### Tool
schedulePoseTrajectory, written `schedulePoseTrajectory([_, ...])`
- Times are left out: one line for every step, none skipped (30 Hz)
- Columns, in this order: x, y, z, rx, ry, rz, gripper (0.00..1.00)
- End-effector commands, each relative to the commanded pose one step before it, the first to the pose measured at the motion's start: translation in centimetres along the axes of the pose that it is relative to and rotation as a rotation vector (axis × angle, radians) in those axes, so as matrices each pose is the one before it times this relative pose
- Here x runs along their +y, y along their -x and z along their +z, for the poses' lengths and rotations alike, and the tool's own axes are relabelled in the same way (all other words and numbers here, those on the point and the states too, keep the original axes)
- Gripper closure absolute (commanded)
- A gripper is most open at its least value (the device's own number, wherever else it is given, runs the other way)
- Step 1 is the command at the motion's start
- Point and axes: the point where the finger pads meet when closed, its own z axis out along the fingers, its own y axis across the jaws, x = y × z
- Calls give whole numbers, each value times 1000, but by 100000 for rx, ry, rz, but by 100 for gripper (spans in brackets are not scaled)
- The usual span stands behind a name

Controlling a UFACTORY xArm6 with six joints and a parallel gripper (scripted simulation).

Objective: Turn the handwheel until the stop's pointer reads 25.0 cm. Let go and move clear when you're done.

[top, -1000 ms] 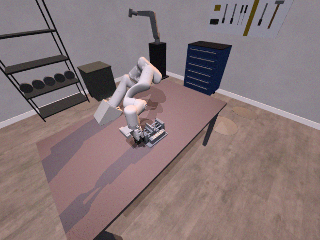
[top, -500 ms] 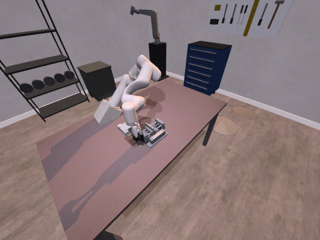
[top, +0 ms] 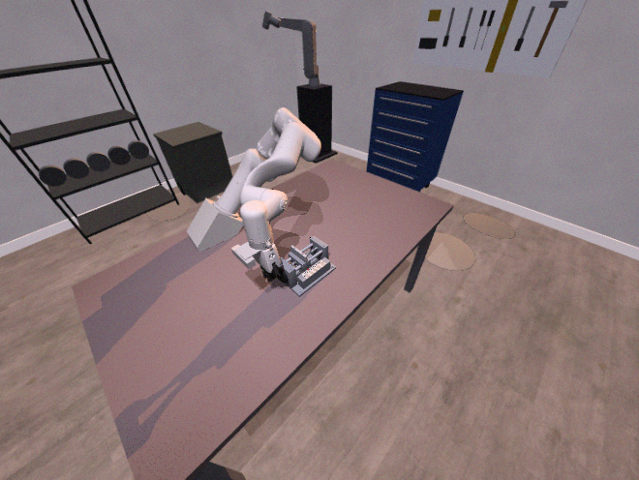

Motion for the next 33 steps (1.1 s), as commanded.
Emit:
schedulePoseTrajectory([202,-23,-104,164,-252,-78,94])
schedulePoseTrajectory([73,0,8,0,0,0,94])
schedulePoseTrajectory([72,0,8,0,0,0,94])
schedulePoseTrajectory([71,0,8,0,0,0,94])
schedulePoseTrajectory([69,0,8,0,0,0,94])
schedulePoseTrajectory([67,0,18,0,0,0,94])
schedulePoseTrajectory([65,0,19,0,0,0,94])
schedulePoseTrajectory([64,0,19,0,0,0,94])
schedulePoseTrajectory([62,0,19,0,0,0,94])
schedulePoseTrajectory([61,0,18,0,0,0,94])
schedulePoseTrajectory([59,0,18,0,0,0,94])
schedulePoseTrajectory([58,0,17,0,0,0,94])
schedulePoseTrajectory([57,0,17,0,0,0,94])
schedulePoseTrajectory([54,0,27,0,0,0,94])
schedulePoseTrajectory([0,0,0,0,0,0,94])
schedulePoseTrajectory([0,0,0,0,0,0,94])
schedulePoseTrajectory([53,0,26,0,0,0,94])
schedulePoseTrajectory([51,0,26,0,0,0,94])
schedulePoseTrajectory([50,0,25,0,0,0,94])
schedulePoseTrajectory([49,0,24,0,0,0,94])
schedulePoseTrajectory([47,0,24,0,0,0,94])
schedulePoseTrajectory([46,0,23,0,0,0,94])
schedulePoseTrajectory([45,0,22,0,0,0,94])
schedulePoseTrajectory([43,0,21,0,0,0,94])
schedulePoseTrajectory([41,0,28,0,0,0,94])
schedulePoseTrajectory([39,0,29,0,0,0,94])
schedulePoseTrajectory([38,0,28,0,0,0,94])
schedulePoseTrajectory([37,0,27,0,0,0,94])
schedulePoseTrajectory([36,0,26,0,0,0,94])
schedulePoseTrajectory([34,0,25,0,0,0,94])
schedulePoseTrajectory([33,0,25,0,0,0,94])
schedulePoseTrajectory([0,0,0,0,0,0,94])
schedulePoseTrajectory([0,0,0,0,0,0,94])
